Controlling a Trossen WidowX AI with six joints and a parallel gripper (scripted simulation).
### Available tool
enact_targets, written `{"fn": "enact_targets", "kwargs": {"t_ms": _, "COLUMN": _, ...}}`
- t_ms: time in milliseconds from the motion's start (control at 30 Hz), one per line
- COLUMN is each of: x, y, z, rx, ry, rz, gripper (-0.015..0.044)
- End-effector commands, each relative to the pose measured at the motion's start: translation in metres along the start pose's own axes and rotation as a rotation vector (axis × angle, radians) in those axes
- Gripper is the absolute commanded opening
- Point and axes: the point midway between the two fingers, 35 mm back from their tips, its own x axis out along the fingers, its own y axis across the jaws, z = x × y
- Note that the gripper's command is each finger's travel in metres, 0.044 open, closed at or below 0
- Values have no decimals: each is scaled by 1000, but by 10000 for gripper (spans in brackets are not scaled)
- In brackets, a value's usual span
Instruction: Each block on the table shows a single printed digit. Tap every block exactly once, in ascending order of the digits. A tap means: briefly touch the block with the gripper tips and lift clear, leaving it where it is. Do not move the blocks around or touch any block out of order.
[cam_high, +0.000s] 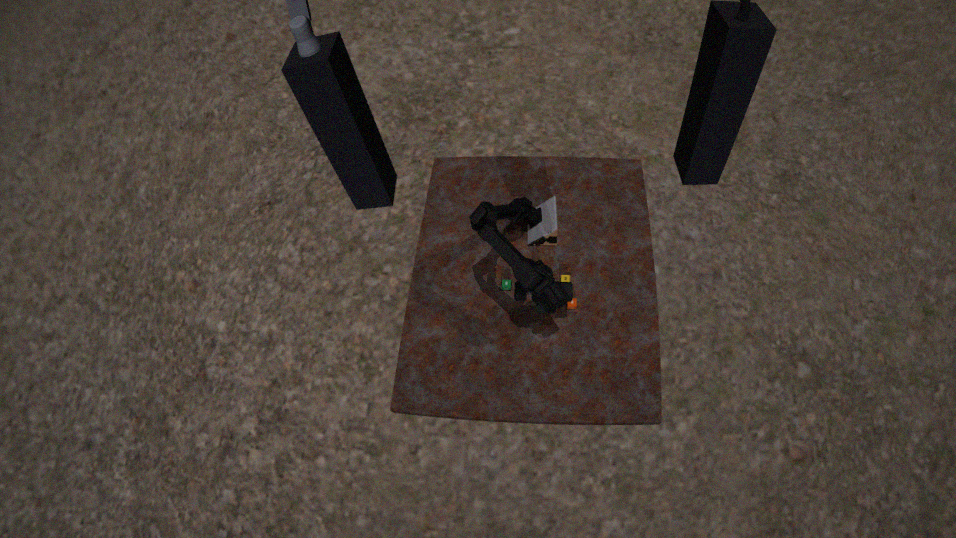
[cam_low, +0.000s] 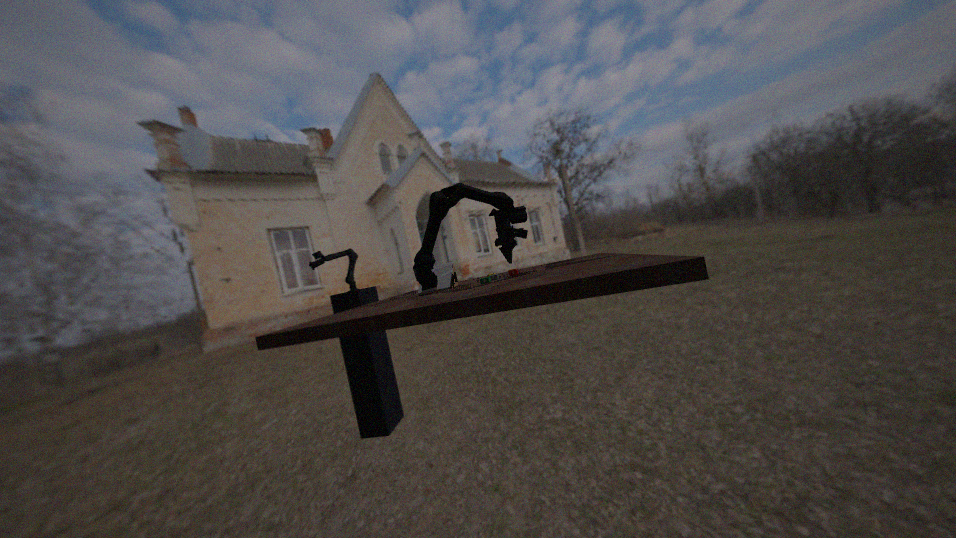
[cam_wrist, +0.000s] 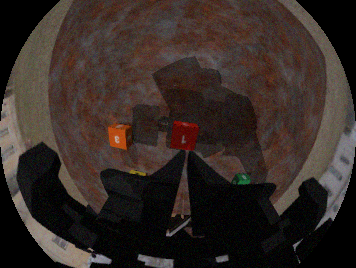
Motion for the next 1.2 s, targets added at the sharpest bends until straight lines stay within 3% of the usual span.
{"fn": "enact_targets", "kwargs": {"t_ms": 0, "x": -43, "y": 3, "z": 4, "rx": 10, "ry": -17, "rz": 14, "gripper": 20}}
{"fn": "enact_targets", "kwargs": {"t_ms": 133, "x": -76, "y": 1, "z": 1, "rx": 10, "ry": -16, "rz": 13, "gripper": 20}}
{"fn": "enact_targets", "kwargs": {"t_ms": 300, "x": -78, "y": 11, "z": -8, "rx": 9, "ry": -16, "rz": 17, "gripper": 20}}
{"fn": "enact_targets", "kwargs": {"t_ms": 567, "x": -76, "y": 81, "z": -107, "rx": 6, "ry": -12, "rz": 18, "gripper": 20}}
{"fn": "enact_targets", "kwargs": {"t_ms": 767, "x": -76, "y": 82, "z": -109, "rx": 7, "ry": -12, "rz": 18, "gripper": 20}}
{"fn": "enact_targets", "kwargs": {"t_ms": 833, "x": -67, "y": 83, "z": -107, "rx": 7, "ry": -12, "rz": 18, "gripper": 20}}
{"fn": "enact_targets", "kwargs": {"t_ms": 1000, "x": -4, "y": 83, "z": -106, "rx": 7, "ry": -13, "rz": 16, "gripper": 20}}
{"fn": "enact_targets", "kwargs": {"t_ms": 1167, "x": 5, "y": 83, "z": -107, "rx": 8, "ry": -14, "rz": 16, "gripper": 20}}
